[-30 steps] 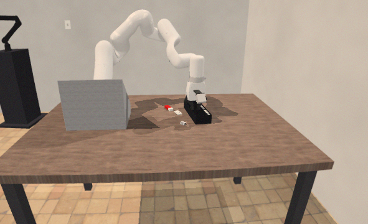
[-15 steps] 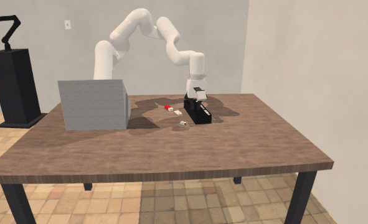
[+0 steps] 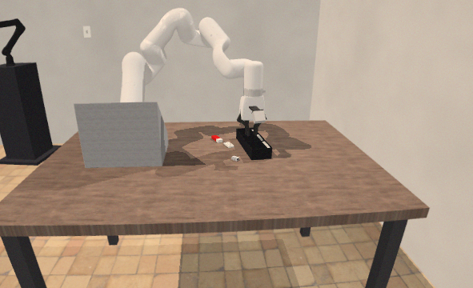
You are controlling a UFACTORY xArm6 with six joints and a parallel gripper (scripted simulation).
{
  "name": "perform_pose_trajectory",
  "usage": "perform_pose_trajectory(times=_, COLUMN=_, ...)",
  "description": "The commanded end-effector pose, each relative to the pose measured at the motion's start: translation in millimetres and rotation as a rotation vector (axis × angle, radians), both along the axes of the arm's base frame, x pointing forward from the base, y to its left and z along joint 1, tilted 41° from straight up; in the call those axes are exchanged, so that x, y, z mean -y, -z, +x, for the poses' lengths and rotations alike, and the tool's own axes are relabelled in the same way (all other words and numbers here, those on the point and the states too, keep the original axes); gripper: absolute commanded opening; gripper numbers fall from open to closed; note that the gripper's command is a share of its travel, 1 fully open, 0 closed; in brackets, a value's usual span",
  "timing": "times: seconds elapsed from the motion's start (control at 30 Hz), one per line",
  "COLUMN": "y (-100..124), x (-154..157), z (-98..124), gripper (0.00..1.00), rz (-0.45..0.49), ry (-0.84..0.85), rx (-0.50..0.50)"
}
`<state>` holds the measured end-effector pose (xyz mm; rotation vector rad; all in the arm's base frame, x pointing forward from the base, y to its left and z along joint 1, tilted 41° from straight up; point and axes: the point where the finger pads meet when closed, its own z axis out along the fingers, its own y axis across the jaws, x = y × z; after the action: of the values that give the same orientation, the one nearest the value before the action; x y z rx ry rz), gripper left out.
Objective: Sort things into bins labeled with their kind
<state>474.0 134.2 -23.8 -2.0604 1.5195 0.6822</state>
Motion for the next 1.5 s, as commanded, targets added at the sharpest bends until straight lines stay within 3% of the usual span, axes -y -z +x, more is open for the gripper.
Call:
perform_pose_trajectory(times=0.0, y=-10.0, x=8.0, z=2.5, gripper=0.28, rz=0.000, ry=0.001, rx=0.003)
perform_pose_trajectory(times=0.33, y=-10.1, x=7.9, z=2.4, gripper=0.28, rz=0.000, ry=0.001, rx=0.003)
perform_pose_trajectory(times=0.37, y=-11.6, x=7.5, z=-5.8, gripper=0.41, rz=0.005, ry=-0.037, rx=0.035)
perform_pose_trajectory(times=0.43, y=-14.7, x=6.5, z=-22.2, gripper=0.41, rz=0.016, ry=-0.112, rx=0.100)
perform_pose_trajectory(times=0.63, y=-23.4, x=3.7, z=-68.8, gripper=0.41, rz=0.027, ry=-0.195, rx=0.170)
perform_pose_trajectory(times=0.87, y=-30.3, x=1.4, z=-103.3, gripper=0.41, rz=0.027, ry=-0.195, rx=0.170)
perform_pose_trajectory(times=1.47, y=-29.5, x=1.4, z=-97.7, gripper=0.41, rz=0.027, ry=-0.195, rx=0.170)
